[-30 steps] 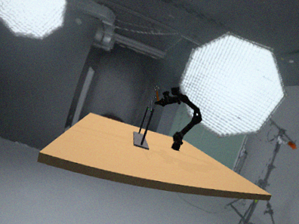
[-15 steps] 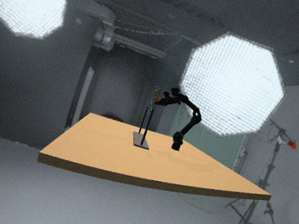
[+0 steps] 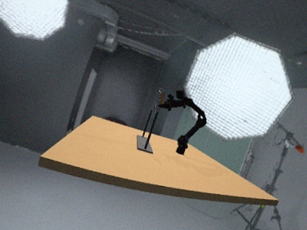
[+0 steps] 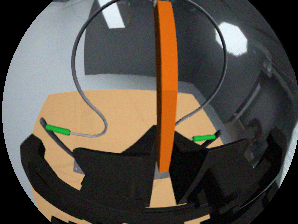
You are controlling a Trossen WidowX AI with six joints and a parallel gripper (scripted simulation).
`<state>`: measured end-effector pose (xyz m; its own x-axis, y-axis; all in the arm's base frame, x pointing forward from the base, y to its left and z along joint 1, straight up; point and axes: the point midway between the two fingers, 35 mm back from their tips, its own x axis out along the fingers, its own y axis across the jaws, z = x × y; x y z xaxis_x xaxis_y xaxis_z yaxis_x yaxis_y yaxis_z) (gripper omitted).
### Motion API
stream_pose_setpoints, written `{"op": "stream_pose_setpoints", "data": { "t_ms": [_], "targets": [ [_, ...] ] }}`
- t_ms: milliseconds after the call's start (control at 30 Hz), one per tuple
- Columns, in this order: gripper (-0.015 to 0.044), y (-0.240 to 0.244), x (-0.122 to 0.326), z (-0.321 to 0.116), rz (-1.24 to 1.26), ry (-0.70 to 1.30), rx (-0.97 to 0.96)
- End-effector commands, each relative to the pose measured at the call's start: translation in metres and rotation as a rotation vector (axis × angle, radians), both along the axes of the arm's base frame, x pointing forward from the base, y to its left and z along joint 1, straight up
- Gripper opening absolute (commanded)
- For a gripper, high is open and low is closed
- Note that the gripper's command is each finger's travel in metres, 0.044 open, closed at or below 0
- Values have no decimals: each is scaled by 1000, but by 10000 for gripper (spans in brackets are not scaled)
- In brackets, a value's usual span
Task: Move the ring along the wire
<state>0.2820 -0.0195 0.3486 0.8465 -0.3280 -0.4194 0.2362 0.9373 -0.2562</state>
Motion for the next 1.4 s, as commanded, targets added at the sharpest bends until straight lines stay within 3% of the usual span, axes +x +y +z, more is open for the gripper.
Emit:
{"op": "stream_pose_setpoints", "data": {
  "t_ms": [0, 1367],
  "targets": [
    [-150, -2, 0, 1, -2, 4, -53],
    [-150, -17, -2, 9, -5, 70, -596]
  ]
}}
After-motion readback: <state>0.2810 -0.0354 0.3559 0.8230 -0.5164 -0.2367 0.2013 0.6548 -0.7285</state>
